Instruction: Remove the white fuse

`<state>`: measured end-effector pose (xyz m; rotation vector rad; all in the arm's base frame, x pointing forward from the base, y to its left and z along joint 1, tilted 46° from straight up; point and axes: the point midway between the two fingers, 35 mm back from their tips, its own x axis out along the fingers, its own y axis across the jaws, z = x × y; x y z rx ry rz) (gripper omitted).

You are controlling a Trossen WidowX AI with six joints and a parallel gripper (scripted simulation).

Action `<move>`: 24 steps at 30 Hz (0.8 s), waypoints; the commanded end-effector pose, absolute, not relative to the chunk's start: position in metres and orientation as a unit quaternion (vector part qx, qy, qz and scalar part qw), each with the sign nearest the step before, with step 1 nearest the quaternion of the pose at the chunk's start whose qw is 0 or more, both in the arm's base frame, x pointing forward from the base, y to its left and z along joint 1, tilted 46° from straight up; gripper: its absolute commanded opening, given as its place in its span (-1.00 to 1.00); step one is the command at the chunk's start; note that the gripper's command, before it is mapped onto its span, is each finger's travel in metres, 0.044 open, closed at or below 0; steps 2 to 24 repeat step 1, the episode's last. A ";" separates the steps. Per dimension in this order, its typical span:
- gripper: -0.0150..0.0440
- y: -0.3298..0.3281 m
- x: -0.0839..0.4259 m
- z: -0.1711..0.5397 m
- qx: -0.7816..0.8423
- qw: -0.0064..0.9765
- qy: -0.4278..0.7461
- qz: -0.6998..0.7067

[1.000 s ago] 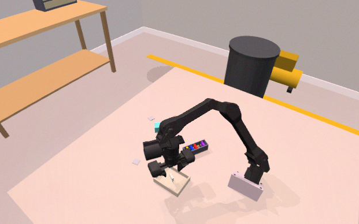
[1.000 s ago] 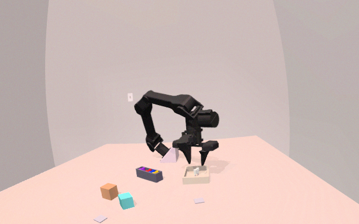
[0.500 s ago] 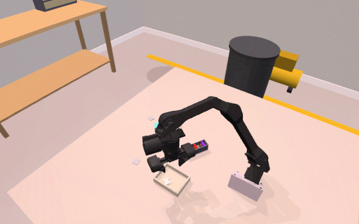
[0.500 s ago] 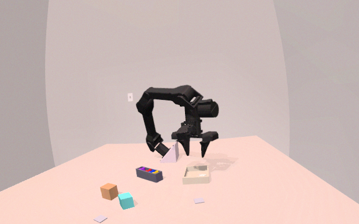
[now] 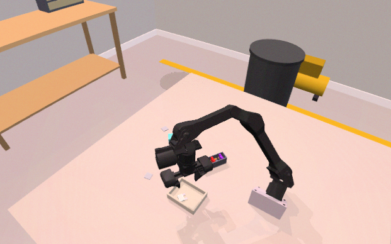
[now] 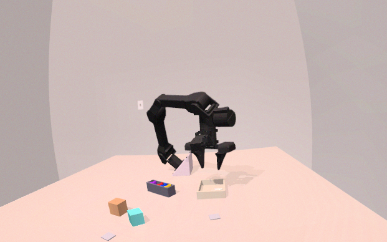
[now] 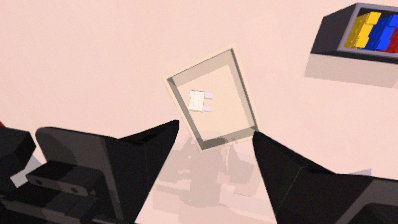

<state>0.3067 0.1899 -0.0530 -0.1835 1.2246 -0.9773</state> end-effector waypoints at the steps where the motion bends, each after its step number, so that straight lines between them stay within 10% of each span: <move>1: 0.63 0.190 0.307 -0.053 -0.083 0.705 0.551 -0.439; 24: 0.63 0.190 0.307 -0.053 -0.083 0.705 0.551 -0.439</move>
